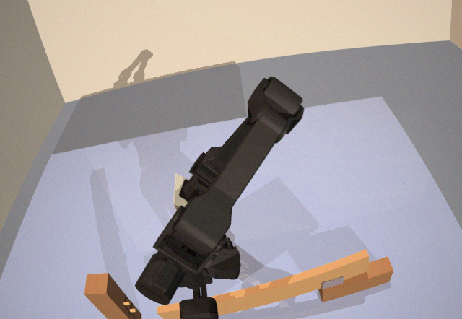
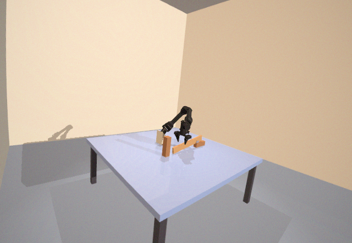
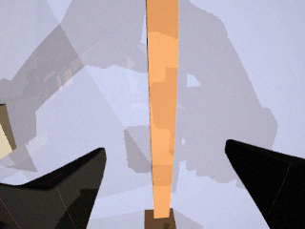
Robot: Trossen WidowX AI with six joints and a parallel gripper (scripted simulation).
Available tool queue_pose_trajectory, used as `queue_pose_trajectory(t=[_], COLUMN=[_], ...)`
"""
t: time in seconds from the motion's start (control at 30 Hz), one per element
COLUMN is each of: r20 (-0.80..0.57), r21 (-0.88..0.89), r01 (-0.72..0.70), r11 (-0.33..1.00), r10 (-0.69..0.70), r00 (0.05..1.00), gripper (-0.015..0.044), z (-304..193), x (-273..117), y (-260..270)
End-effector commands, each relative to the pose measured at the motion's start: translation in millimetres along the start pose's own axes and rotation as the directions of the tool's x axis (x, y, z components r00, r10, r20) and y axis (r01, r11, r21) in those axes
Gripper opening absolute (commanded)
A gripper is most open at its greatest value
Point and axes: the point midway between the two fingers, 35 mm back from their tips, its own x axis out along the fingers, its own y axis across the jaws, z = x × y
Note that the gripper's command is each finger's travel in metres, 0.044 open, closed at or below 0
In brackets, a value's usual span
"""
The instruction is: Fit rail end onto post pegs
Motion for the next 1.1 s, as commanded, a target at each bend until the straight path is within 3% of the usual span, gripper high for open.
queue_pose_trajectory(t=[0.0,1.07], r20=[0.005,0.009], r21=[0.006,0.005], r01=[0.000,0.000], r11=[1.000,1.000], r10=[0.000,0.000], r00=[1.000,1.000], gripper=[0.0440,0.0440], z=[0,2], x=[8,58], y=[0,2])
